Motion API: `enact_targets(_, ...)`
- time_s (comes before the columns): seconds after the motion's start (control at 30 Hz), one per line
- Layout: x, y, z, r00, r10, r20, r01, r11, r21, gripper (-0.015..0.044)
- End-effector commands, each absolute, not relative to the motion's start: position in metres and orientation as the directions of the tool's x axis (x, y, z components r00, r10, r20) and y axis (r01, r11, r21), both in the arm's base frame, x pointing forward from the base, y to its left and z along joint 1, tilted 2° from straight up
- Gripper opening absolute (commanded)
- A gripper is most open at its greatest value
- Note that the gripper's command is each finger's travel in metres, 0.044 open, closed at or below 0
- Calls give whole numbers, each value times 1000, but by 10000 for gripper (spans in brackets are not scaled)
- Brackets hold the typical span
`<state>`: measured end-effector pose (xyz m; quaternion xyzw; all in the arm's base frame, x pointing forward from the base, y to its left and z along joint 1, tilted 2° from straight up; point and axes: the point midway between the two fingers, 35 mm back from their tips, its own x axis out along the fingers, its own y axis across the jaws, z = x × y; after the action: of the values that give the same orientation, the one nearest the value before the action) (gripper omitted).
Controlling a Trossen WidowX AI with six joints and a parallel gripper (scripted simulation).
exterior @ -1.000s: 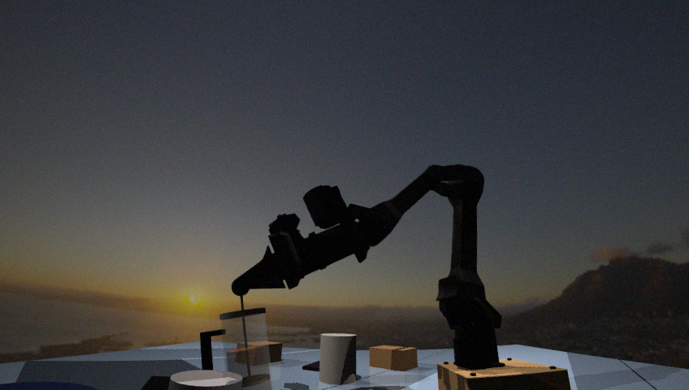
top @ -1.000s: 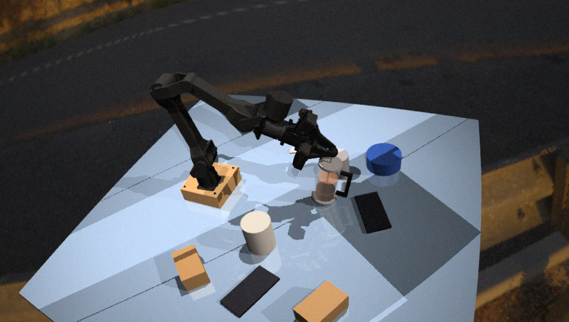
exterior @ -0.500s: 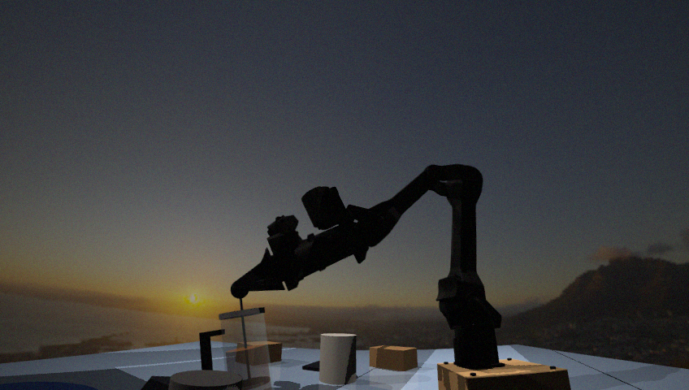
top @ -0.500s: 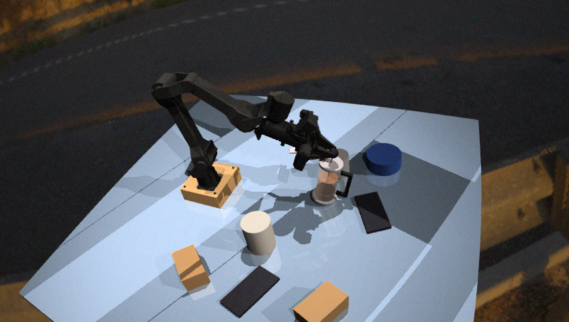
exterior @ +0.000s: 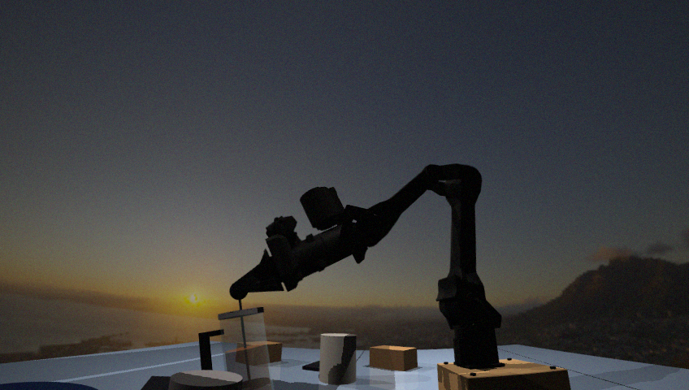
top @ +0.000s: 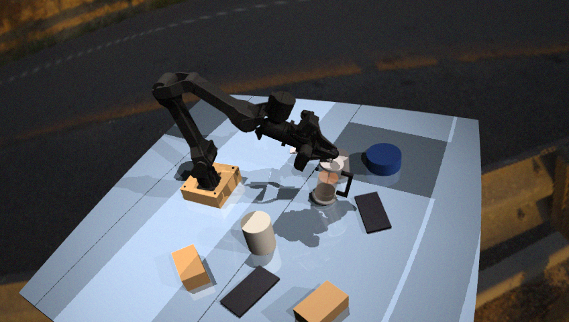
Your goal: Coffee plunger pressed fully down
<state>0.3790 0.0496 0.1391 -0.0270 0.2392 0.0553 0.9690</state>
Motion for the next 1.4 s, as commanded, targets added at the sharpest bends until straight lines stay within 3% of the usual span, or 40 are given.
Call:
enact_targets(0.0,379,49,132,868,91,-489,-123,992,-32,112)
enact_targets(1.23,383,50,138,876,94,-473,-121,992,-27,112)
enact_targets(1.37,383,50,138,876,94,-473,-121,992,-27,217)
